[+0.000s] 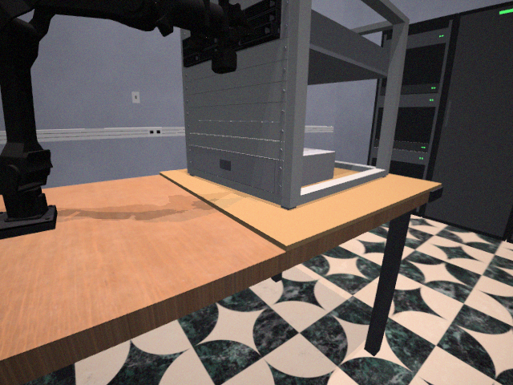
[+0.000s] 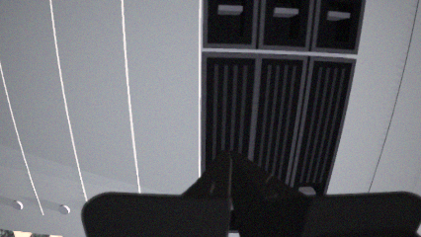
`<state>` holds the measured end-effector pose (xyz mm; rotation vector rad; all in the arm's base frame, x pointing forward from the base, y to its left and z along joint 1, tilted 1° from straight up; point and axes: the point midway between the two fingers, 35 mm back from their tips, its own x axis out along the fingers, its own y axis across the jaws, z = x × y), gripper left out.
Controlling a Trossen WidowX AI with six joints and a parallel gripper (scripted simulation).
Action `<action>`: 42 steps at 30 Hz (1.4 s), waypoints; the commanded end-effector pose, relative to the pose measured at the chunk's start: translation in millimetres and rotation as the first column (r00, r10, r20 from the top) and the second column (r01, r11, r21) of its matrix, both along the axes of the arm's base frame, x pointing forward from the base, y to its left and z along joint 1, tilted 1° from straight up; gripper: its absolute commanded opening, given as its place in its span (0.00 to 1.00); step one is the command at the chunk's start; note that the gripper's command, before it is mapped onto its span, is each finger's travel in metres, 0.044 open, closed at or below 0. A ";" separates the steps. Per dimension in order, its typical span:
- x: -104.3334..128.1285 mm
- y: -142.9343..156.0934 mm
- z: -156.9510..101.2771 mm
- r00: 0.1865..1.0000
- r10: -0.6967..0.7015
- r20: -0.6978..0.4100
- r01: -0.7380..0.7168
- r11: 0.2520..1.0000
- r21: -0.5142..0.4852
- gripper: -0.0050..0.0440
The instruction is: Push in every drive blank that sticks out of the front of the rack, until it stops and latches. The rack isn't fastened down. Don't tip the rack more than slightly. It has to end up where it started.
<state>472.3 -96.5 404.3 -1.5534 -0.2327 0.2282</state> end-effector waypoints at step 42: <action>8.6 3.0 7.9 1.000 -0.001 0.017 0.001 1.000 -0.009 0.00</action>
